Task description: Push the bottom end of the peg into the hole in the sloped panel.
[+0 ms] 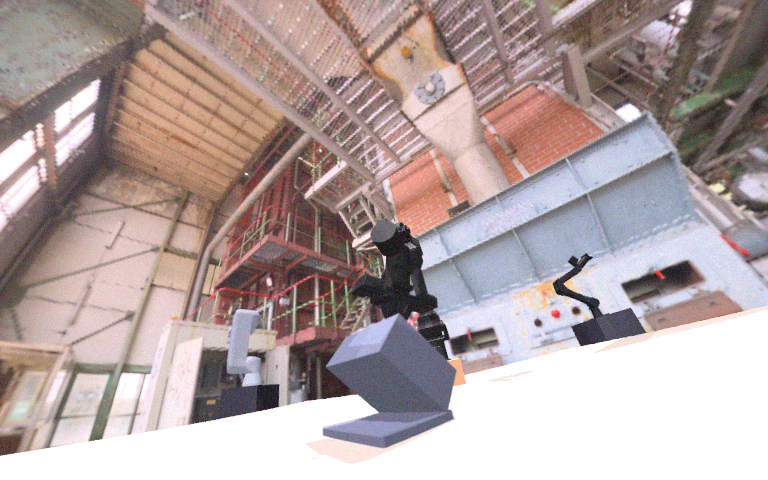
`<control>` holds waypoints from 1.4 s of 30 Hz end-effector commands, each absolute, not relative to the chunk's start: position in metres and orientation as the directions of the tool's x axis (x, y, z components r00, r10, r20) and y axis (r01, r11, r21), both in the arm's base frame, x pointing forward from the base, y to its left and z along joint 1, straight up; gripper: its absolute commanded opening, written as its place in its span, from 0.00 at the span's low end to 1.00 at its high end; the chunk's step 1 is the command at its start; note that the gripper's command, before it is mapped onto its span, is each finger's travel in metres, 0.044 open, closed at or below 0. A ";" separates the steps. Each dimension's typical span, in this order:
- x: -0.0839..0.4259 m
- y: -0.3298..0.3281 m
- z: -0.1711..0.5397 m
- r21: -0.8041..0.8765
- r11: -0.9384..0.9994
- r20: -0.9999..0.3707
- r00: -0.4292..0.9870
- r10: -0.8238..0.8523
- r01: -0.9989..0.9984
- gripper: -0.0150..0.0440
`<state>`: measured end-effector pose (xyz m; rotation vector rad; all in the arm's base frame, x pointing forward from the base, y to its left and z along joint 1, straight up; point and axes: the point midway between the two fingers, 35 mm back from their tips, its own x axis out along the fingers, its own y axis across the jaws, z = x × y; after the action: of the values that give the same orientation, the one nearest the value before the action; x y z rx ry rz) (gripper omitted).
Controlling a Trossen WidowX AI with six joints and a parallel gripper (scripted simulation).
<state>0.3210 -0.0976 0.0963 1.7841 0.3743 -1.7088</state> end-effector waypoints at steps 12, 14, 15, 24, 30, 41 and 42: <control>0.332 -0.086 0.106 0.348 -0.716 -0.937 0.191 -0.294 0.606 0.25; 0.333 -0.084 0.107 0.360 -0.709 -0.932 0.200 -0.303 0.606 0.25; 0.334 -0.083 0.107 0.366 -0.706 -0.930 0.204 -0.307 0.606 0.25; 0.340 -0.075 0.112 0.420 -0.677 -0.906 0.246 -0.344 0.604 0.25; 0.344 -0.069 0.115 0.455 -0.658 -0.889 0.274 -0.366 0.599 0.25; 0.351 -0.058 0.121 0.518 -0.623 -0.855 0.328 -0.402 0.587 0.25; 0.352 -0.057 0.122 0.523 -0.620 -0.852 0.333 -0.405 0.585 0.25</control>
<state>0.3507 -0.0596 0.1166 1.7209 0.1874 -1.4594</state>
